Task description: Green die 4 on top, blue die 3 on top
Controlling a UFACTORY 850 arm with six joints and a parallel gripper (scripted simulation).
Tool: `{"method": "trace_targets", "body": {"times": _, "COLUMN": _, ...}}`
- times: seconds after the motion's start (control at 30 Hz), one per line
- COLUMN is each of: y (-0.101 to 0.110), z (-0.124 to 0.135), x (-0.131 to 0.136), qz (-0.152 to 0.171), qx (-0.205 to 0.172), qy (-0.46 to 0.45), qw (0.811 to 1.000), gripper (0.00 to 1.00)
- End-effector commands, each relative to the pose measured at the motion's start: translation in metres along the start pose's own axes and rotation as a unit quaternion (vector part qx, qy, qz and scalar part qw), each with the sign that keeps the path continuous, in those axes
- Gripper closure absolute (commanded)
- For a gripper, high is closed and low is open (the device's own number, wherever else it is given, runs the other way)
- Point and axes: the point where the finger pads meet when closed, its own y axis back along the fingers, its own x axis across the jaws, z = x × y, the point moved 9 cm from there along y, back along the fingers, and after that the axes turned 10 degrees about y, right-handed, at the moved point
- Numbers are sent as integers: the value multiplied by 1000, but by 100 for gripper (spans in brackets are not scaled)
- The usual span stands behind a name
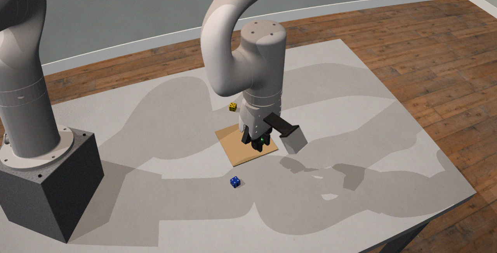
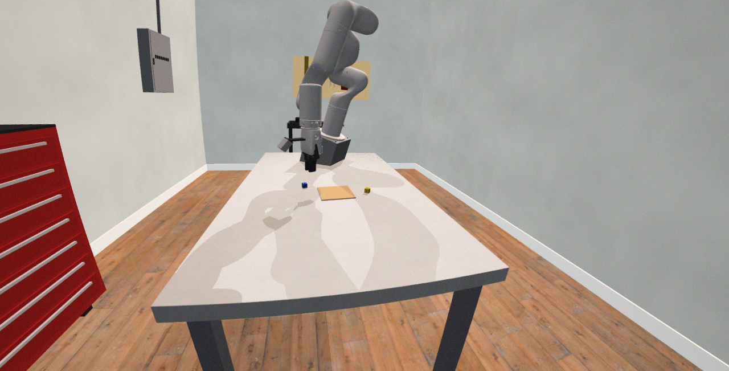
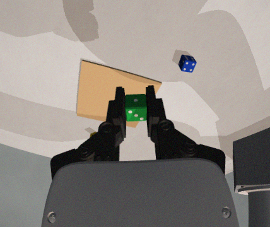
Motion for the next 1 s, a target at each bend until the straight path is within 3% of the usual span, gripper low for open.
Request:
{"method": "trace_targets", "body": {"times": 0.0, "y": 1, "z": -1, "x": -1, "qz": 0, "qx": 0, "qy": 0, "qw": 1000, "gripper": 85}}
{"method": "trace_targets", "body": {"times": 0.27, "y": 1, "z": -1, "x": 0, "qz": 0, "qx": 0, "qy": 14, "qw": 1000, "gripper": 85}}
{"method": "trace_targets", "body": {"times": 0.57, "y": 1, "z": -2, "x": 1, "qz": 0, "qx": 0, "qy": 112, "qw": 994, "gripper": 85}}
{"method": "trace_targets", "body": {"times": 0.97, "y": -1, "z": -3, "x": 4, "qz": 0, "qx": 0, "qy": 313, "qw": 950, "gripper": 85}}
